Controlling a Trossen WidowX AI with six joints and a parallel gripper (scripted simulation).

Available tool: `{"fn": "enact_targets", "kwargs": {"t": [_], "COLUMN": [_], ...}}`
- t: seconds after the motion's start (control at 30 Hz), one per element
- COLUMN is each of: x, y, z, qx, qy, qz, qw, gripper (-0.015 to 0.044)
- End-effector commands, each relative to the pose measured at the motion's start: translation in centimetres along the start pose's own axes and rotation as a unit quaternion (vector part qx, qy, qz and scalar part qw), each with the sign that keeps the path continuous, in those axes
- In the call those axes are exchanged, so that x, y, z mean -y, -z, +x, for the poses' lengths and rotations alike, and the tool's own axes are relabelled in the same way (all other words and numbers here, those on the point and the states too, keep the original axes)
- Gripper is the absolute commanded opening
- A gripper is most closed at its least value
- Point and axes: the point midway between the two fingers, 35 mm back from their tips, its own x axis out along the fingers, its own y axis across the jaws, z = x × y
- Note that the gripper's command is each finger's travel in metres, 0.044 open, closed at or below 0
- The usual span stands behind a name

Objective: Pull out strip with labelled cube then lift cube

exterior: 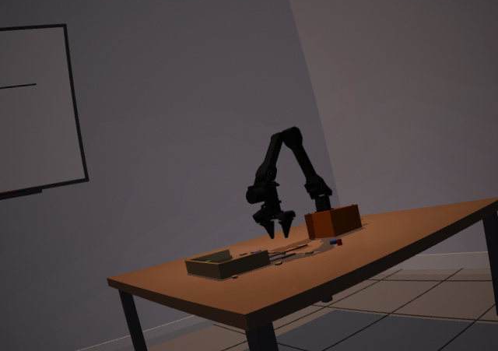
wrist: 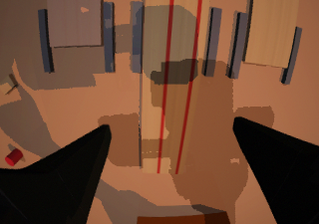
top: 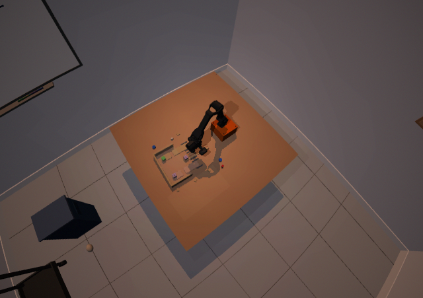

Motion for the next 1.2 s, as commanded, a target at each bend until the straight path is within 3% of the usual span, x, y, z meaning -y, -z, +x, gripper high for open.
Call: {"fn": "enact_targets", "kwargs": {"t": [0.0,0.77,1.0,1.17], "x": [0.2,1.2,1.2,1.2], "y": [-1.5,-11.3,-11.4,-11.4], "z": [-0.1,-1.1,-0.2,0.6], "qx": [-0.003,0.002,0.002,0.002], "qy": [0.0,0.001,0.001,0.001], "qz": [-0.003,-0.003,-0.003,-0.003], "qw": [1.0,1.0,1.0,1.0], "gripper": [0.044,0.044,0.0256,0.025]}}
